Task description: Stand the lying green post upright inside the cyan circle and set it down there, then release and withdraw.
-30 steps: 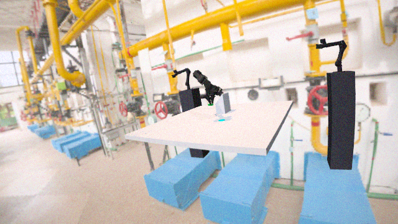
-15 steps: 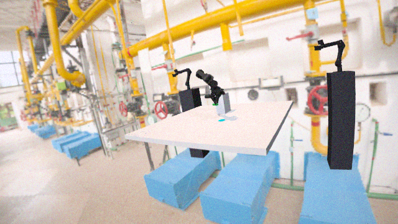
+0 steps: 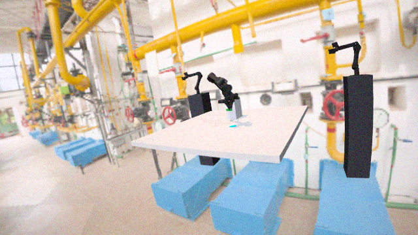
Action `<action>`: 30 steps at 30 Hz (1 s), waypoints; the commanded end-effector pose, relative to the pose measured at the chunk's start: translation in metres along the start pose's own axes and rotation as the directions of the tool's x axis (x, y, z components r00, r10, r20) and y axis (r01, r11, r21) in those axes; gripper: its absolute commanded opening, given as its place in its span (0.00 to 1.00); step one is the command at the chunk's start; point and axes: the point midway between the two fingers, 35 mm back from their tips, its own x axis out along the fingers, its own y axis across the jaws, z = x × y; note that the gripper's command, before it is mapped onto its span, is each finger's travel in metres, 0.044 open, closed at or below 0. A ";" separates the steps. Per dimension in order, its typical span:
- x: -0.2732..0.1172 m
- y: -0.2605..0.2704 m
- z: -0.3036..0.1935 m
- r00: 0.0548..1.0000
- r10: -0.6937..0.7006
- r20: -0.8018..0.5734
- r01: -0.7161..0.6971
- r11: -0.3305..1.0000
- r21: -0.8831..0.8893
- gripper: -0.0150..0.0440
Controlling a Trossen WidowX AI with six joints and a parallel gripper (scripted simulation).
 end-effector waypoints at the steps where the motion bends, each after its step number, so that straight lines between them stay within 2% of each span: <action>1: 0.003 0.002 0.000 1.000 0.024 0.018 -0.024 1.000 -0.002 0.29; 30: 0.024 0.010 0.003 0.970 0.163 0.183 -0.165 0.986 -0.002 0.29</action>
